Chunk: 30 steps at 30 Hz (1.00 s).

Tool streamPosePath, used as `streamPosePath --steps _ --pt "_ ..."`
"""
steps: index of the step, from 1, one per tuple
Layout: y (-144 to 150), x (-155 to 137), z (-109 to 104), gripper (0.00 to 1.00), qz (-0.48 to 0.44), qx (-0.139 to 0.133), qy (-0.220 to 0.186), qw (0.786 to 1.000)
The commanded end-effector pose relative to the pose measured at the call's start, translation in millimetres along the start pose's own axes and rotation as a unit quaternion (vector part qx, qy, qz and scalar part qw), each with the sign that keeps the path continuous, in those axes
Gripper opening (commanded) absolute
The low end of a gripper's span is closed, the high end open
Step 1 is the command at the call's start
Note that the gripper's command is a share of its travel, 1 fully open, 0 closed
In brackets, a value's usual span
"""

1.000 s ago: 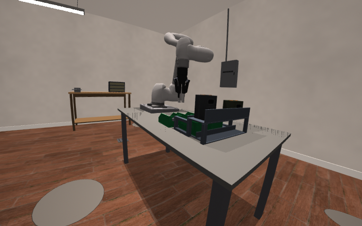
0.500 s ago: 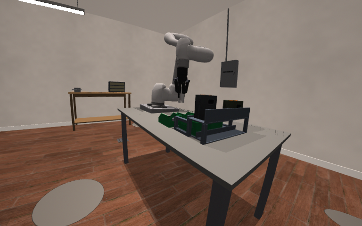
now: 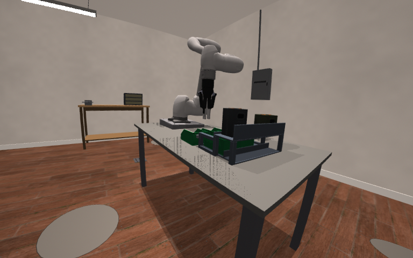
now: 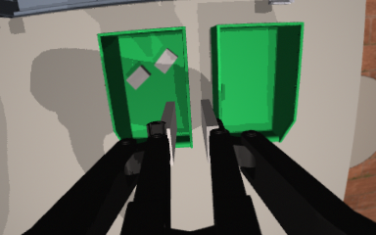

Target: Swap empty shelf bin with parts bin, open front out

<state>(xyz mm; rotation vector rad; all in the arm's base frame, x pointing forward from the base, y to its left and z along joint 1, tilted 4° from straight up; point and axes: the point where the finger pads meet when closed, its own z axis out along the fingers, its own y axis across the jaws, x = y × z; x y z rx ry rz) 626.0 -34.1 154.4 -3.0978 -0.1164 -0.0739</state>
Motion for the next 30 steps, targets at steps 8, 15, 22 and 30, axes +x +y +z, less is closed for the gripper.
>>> streamPosePath --steps 8,15,22,30 --pt "0 0 17 0.24 0.0 0.0 0.0 1.0" --pt "0 0 32 0.24 0.0 0.0 0.0 1.0" --pt "0 0 41 0.24 0.0 0.0 0.0 1.0" --pt "0 0 51 0.24 0.0 0.0 0.0 1.0"
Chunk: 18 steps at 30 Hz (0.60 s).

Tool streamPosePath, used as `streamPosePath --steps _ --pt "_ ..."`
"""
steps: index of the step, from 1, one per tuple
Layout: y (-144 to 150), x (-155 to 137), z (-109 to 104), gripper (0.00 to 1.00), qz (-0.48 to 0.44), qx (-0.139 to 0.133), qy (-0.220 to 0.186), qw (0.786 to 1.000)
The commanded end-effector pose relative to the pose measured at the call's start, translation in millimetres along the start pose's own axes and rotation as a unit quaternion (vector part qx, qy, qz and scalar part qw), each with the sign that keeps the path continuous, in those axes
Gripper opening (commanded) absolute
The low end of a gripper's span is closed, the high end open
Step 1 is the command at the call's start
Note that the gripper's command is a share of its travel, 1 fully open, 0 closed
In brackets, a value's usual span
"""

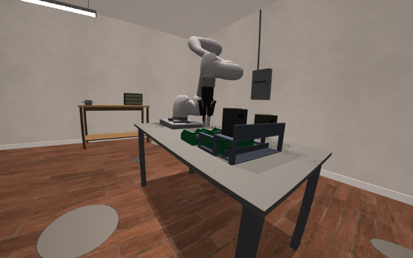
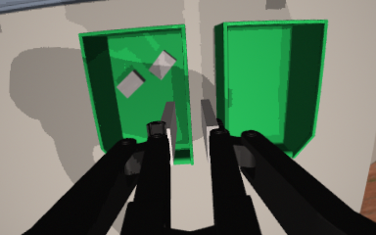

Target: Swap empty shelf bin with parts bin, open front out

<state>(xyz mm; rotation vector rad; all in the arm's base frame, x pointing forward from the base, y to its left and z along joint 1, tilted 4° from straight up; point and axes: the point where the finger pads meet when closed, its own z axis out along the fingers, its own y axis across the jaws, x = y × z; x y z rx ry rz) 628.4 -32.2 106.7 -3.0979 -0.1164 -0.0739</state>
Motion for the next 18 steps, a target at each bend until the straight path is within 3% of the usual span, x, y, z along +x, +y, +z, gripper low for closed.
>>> streamPosePath --steps 1,18 --pt "0.0 0.1 4.0 0.24 0.0 0.0 0.0 1.0" --pt "0.0 0.1 6.9 0.24 0.0 0.0 0.0 1.0"
